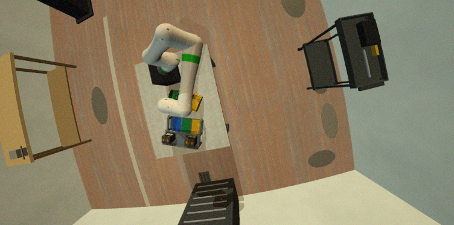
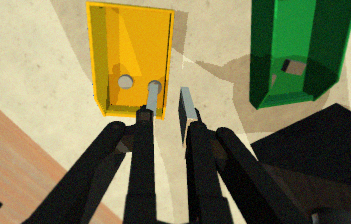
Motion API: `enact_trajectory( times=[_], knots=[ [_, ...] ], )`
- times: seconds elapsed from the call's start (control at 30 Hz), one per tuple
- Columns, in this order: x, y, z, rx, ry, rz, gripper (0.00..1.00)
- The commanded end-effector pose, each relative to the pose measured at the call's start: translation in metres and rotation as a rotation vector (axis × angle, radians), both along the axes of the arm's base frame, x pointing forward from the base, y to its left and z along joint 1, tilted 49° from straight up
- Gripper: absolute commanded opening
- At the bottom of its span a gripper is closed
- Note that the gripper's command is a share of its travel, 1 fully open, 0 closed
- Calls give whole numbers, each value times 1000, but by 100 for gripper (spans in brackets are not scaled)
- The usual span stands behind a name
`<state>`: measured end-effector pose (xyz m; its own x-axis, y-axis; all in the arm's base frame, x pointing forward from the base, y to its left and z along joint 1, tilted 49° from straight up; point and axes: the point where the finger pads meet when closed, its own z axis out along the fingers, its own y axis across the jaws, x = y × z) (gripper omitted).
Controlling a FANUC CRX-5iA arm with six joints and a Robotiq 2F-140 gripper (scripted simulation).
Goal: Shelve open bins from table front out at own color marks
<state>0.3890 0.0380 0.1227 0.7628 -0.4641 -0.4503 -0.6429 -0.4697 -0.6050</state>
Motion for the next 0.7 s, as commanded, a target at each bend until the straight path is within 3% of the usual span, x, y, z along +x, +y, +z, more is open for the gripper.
enact_trajectory(
  times=[0.0, 0.67],
  knots=[
    [0, 3, -3, 0, 0, 0, 15],
    [2, 28, -24, 0, 0, 0, 15]
  ],
)
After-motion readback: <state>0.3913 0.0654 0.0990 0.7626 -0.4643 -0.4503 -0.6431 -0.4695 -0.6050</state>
